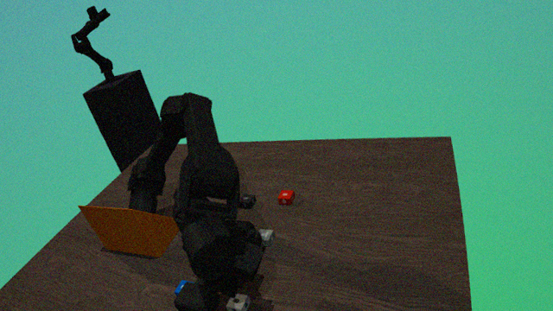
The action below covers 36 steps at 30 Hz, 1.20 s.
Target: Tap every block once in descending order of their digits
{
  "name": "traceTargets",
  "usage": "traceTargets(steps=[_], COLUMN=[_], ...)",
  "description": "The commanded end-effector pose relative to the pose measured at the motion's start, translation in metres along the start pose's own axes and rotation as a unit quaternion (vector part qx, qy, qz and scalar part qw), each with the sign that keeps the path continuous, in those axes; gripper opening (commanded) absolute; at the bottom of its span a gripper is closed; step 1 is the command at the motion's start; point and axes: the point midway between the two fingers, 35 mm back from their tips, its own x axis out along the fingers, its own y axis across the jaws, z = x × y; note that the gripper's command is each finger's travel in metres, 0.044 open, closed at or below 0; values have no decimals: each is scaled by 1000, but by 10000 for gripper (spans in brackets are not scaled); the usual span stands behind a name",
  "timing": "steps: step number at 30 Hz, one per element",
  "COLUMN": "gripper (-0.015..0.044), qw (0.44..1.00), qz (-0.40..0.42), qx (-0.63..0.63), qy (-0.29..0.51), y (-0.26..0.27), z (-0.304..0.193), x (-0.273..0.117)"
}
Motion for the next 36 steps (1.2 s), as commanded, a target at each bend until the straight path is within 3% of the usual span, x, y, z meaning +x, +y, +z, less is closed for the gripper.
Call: traceTargets(steps=[1, 24, 28, 33, 36], gripper=[20, 20, 20, 20, 20], qw=[1000, 1000, 1000, 1000, 1000], qz=[2, 2, 2, 2, 0], qx=[1, 1, 1, 2, 15], qy=[1, 1, 1, 1, -4], y=[2, 2, 2, 2, 0], z=[1, 0, 0, 1, 3], x=[7, 30, 2, -3, -34])
